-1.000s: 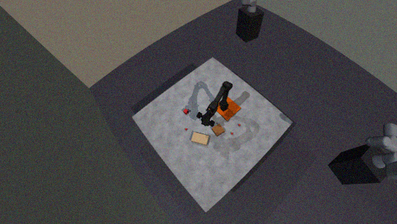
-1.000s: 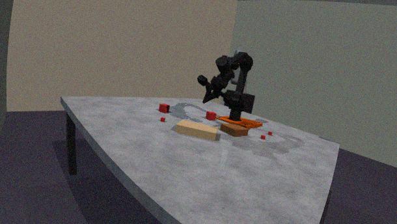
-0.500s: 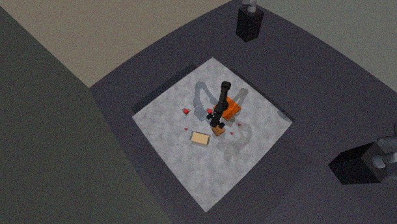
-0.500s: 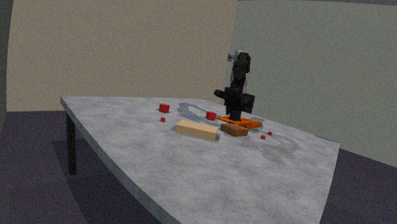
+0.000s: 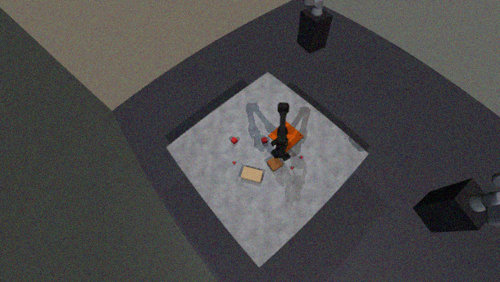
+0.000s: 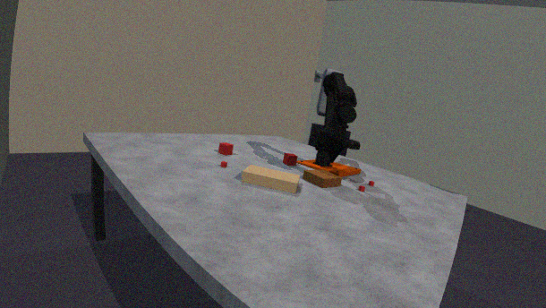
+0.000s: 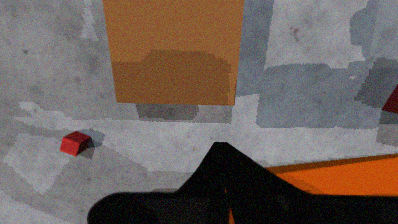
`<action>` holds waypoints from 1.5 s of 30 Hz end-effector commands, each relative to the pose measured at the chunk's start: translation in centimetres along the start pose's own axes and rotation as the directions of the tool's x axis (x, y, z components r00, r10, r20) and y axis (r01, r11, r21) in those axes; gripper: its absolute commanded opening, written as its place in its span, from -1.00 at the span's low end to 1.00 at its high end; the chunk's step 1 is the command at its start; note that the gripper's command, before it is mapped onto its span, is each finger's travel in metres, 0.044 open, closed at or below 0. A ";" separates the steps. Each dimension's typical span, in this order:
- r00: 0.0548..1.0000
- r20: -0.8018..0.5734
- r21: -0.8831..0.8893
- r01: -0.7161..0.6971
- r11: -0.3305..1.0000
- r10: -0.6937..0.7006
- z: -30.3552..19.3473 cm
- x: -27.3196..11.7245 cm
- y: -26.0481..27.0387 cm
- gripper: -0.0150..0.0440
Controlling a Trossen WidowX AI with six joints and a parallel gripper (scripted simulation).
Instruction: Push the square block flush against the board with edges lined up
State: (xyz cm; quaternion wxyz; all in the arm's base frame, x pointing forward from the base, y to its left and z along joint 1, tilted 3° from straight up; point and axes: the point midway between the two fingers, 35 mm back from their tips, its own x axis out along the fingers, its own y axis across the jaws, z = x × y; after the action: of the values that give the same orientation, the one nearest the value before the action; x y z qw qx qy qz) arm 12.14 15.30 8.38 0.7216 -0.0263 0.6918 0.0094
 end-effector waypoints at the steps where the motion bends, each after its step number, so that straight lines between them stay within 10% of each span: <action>1: 1.000 -0.019 0.020 0.007 1.000 -0.007 -0.5 0.0 0.0 -0.49; 8: 1.000 -0.019 0.020 0.008 1.000 -0.008 -0.7 5.6 -0.1 -0.49; 45: 1.000 -0.014 0.020 0.008 1.000 -0.007 3.6 5.4 0.3 -0.49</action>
State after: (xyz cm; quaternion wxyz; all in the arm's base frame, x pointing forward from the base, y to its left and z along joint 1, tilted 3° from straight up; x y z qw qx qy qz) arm 15.28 15.62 3.18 0.7164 -0.0205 0.6974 0.0012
